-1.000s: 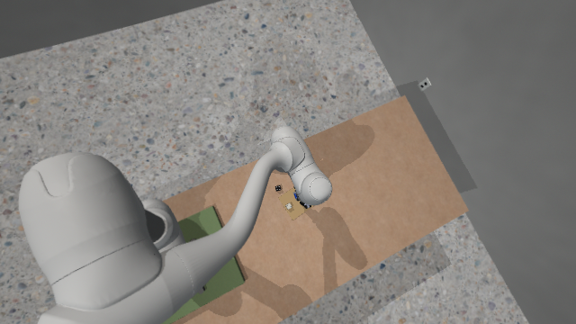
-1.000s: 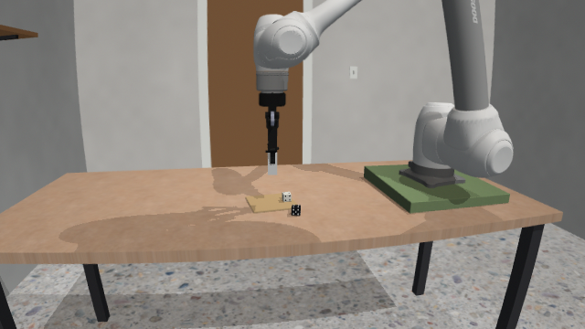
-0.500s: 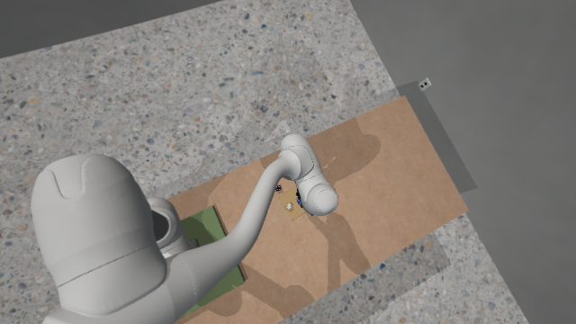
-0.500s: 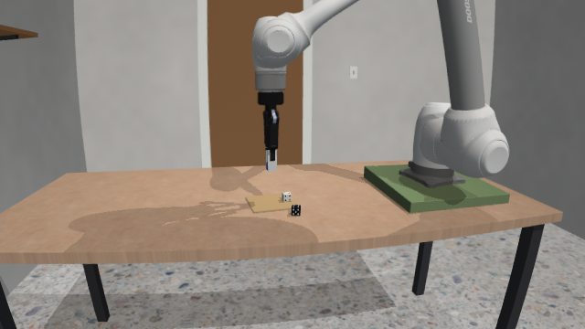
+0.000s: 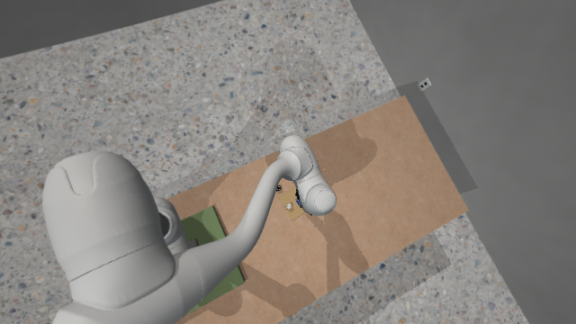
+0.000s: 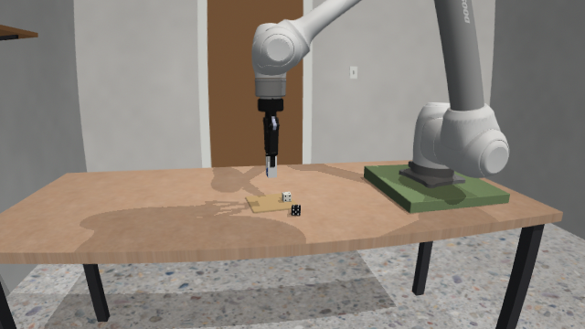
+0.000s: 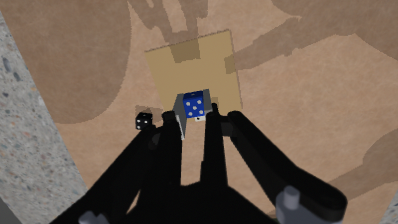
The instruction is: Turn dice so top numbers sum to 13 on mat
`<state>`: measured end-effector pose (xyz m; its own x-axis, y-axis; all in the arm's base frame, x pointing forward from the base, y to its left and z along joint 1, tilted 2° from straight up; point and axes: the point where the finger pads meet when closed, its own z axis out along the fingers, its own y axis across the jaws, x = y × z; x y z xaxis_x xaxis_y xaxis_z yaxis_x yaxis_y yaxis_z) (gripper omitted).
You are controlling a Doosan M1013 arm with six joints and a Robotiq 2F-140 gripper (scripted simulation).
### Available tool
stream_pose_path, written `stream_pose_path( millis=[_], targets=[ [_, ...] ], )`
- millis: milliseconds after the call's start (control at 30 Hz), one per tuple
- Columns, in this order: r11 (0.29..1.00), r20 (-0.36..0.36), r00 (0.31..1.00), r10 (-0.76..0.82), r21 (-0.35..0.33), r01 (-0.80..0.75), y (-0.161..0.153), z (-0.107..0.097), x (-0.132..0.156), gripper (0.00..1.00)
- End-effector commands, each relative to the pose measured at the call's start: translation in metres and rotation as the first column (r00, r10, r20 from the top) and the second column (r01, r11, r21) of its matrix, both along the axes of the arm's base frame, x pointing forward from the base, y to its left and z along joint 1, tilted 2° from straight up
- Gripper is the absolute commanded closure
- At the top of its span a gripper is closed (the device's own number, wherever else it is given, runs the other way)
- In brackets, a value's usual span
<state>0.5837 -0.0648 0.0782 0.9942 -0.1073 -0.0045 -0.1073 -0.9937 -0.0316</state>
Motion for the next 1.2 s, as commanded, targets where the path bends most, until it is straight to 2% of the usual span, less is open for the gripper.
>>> stream_pose_path(
  millis=[0, 167, 233, 533, 1167],
  targets=[
    [1.0, 0.0, 1.0, 0.0, 0.0, 0.0, 0.0, -0.017, 0.0, 0.87],
    [1.0, 0.0, 1.0, 0.0, 0.0, 0.0, 0.001, -0.041, 0.0, 0.87],
    [1.0, 0.0, 1.0, 0.0, 0.0, 0.0, 0.001, -0.041, 0.0, 0.87],
    [1.0, 0.0, 1.0, 0.0, 0.0, 0.0, 0.002, -0.072, 0.001, 0.87],
    [1.0, 0.0, 1.0, 0.0, 0.0, 0.0, 0.002, -0.077, 0.001, 0.87]
  ],
)
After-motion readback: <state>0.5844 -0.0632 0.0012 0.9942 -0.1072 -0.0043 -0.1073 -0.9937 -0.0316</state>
